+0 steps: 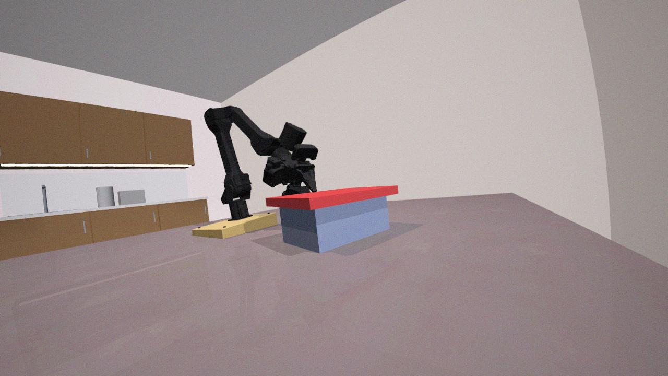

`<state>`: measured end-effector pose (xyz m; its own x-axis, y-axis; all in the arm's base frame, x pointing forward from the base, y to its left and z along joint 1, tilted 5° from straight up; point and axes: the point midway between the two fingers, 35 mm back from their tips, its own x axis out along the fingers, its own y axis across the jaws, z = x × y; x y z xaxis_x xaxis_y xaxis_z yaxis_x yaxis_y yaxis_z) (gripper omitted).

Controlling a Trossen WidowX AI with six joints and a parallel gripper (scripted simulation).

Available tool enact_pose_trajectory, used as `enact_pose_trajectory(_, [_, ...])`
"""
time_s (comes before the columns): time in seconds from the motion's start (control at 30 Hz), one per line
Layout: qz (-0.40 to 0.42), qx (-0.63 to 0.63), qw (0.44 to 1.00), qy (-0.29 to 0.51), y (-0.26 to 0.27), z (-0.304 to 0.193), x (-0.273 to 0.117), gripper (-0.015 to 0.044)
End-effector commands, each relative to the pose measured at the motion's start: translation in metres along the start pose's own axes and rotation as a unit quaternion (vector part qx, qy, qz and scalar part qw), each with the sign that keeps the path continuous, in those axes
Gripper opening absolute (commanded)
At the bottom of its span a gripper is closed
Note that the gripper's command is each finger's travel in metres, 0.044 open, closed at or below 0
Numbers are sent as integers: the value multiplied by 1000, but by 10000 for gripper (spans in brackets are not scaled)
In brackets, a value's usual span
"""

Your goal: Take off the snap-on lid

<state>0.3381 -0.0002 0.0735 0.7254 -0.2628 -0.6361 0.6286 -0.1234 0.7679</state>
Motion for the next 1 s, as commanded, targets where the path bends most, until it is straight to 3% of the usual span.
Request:
enact_pose_trajectory(0.0, [1,1,1000,0,2,0,-1,0])
enact_pose_trajectory(0.97, [1,1,1000,0,6,0,-6,0])
